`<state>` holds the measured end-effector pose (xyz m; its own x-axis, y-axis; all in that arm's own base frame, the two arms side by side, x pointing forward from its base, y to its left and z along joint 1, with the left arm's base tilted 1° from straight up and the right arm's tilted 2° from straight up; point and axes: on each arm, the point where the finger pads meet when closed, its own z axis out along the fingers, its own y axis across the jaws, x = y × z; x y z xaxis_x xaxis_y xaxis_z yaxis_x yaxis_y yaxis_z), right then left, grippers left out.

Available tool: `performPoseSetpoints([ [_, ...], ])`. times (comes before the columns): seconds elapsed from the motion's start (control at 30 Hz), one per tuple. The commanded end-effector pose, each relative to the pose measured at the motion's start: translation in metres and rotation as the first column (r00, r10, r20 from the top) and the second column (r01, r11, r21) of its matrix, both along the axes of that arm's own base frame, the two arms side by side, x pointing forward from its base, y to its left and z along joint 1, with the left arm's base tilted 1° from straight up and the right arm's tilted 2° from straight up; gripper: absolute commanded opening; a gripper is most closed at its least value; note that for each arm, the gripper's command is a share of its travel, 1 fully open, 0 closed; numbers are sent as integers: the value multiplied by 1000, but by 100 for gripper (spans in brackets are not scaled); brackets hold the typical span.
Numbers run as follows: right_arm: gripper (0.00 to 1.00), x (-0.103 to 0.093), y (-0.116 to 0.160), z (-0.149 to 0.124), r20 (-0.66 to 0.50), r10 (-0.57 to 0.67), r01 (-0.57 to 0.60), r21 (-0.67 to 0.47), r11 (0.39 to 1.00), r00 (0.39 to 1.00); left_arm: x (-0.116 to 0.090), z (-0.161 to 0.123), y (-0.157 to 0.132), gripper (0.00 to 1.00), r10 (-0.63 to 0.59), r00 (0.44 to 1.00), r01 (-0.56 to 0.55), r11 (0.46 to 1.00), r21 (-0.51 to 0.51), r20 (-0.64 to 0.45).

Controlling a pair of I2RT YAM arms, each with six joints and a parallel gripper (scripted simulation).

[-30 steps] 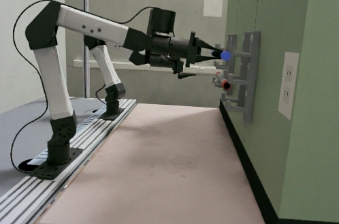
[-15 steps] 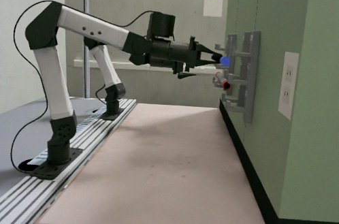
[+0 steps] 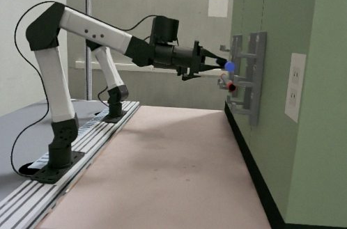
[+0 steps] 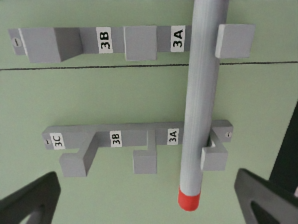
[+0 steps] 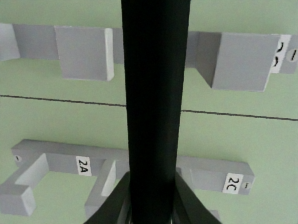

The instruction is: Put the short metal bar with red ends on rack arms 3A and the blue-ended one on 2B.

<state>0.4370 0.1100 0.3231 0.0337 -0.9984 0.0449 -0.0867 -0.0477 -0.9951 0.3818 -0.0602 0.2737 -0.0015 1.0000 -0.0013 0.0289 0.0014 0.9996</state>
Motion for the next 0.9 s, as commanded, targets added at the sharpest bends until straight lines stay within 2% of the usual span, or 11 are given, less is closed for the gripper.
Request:
performPoseSetpoints([
  [0.0, 0, -8, -3, 31, 111, 5, -9, 39, 999, 994, -1, 16, 0, 100, 4, 1000, -3, 1000, -12, 30],
  [0.87, 0, -2, -4, 25, 111, 5, -9, 39, 999, 994, -1, 16, 0, 100, 4, 1000, -3, 1000, -12, 30],
])
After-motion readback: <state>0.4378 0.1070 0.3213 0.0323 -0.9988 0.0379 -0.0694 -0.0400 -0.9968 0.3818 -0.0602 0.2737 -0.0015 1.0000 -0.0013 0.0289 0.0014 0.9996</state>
